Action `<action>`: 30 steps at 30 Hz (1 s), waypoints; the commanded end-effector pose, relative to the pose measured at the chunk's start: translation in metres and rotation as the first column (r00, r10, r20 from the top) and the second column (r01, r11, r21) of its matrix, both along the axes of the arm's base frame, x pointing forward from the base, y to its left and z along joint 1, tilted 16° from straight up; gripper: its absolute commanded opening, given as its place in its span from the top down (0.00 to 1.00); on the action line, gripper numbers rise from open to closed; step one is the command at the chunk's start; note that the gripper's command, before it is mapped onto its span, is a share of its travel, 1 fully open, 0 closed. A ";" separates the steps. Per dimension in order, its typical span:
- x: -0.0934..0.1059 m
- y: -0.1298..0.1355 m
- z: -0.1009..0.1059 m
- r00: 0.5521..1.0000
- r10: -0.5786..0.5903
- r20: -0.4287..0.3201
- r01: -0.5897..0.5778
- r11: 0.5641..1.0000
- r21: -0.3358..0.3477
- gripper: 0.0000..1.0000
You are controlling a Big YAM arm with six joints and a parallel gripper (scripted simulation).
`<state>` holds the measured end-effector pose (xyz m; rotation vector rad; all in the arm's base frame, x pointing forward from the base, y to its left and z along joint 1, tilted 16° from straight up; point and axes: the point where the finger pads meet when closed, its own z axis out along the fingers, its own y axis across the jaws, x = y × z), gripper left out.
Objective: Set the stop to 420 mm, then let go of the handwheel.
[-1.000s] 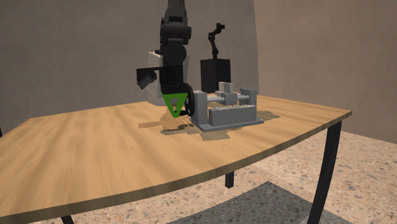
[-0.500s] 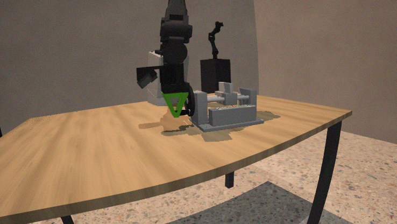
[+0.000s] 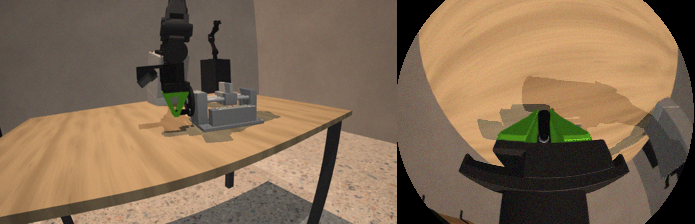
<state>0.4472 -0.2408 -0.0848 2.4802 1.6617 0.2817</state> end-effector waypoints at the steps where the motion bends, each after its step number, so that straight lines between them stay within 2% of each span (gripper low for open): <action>1: 0.041 -0.014 0.047 0.995 0.002 0.104 0.003 0.998 -0.056 0.94; 7: 0.039 -0.012 0.047 0.996 0.002 0.090 0.003 0.999 -0.048 0.94; 21: 0.048 -0.018 0.063 0.994 0.003 0.108 0.003 0.998 -0.058 0.94; 25: 0.044 -0.016 0.064 0.996 0.002 0.094 0.003 0.999 -0.050 0.94; 30: 0.039 -0.017 0.075 0.996 -0.002 0.094 0.006 0.999 -0.049 0.94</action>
